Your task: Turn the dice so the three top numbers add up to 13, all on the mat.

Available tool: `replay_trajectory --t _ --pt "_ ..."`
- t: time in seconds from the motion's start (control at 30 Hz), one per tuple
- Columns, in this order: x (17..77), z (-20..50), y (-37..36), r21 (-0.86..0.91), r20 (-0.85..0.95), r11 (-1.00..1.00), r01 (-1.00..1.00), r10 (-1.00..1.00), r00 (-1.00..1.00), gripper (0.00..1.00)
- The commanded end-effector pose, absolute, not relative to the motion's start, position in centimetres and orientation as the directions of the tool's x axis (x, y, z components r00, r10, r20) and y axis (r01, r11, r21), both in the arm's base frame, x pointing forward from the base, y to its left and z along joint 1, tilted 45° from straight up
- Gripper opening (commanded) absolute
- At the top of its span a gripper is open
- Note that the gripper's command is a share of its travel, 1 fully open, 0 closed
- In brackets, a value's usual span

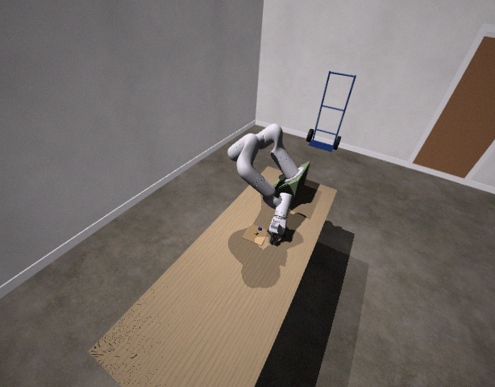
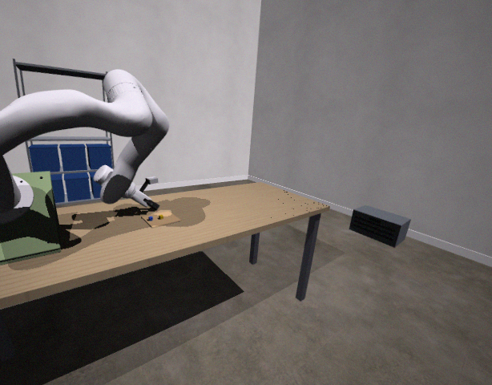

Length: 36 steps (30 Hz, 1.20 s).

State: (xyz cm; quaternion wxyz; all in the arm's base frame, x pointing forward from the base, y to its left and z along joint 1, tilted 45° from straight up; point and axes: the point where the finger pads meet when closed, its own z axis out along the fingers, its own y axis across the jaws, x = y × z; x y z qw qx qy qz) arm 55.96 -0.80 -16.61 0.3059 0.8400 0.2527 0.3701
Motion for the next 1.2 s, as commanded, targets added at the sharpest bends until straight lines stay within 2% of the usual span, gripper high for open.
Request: replay_trajectory --t 0.0,0.17,0.2,1.17 --pt "56.01 -16.57 -0.74 0.701 0.468 -0.685 0.198 0.651 0.597 0.23" --pt "56.01 -16.57 -0.74 0.701 0.468 -0.685 0.198 0.651 0.597 0.27" --pt "56.01 -16.57 -0.74 0.701 0.468 -0.685 0.198 0.651 0.597 0.31" --pt "56.01 -16.57 -0.74 0.701 0.468 -0.685 0.198 0.651 0.597 0.31"
